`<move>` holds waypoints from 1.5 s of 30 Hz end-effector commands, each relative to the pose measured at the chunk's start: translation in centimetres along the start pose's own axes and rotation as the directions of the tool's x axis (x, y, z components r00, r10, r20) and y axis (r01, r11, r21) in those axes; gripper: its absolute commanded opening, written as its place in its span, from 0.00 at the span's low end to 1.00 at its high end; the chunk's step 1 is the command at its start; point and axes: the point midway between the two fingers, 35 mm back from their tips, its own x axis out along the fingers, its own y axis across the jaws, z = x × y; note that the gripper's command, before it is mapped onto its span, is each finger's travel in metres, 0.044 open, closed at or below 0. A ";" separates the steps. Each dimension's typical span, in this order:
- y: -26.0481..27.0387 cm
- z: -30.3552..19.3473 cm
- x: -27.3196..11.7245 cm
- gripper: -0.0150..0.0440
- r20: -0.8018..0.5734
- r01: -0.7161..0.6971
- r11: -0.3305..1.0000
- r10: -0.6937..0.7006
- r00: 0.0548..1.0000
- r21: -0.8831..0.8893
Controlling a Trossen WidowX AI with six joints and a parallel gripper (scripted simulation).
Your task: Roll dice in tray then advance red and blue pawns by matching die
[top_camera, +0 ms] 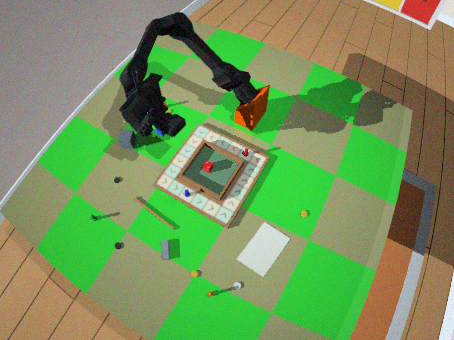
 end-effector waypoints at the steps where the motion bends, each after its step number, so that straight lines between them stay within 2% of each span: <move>1: 1.8 0.6 0.4 0.25 -0.007 -0.008 0.991 0.007 1.000 -0.131; 10: 5.7 1.6 0.9 0.25 -0.007 -0.013 0.904 0.011 1.000 -0.426; 20: 10.0 2.0 1.7 0.25 -0.006 -0.009 0.710 0.007 1.000 -0.705; 33: 15.8 1.8 2.6 0.25 -0.008 -0.008 0.335 0.002 1.000 -0.942; 45: 20.9 0.6 3.7 0.25 -0.010 -0.010 -0.069 -0.010 1.000 -0.998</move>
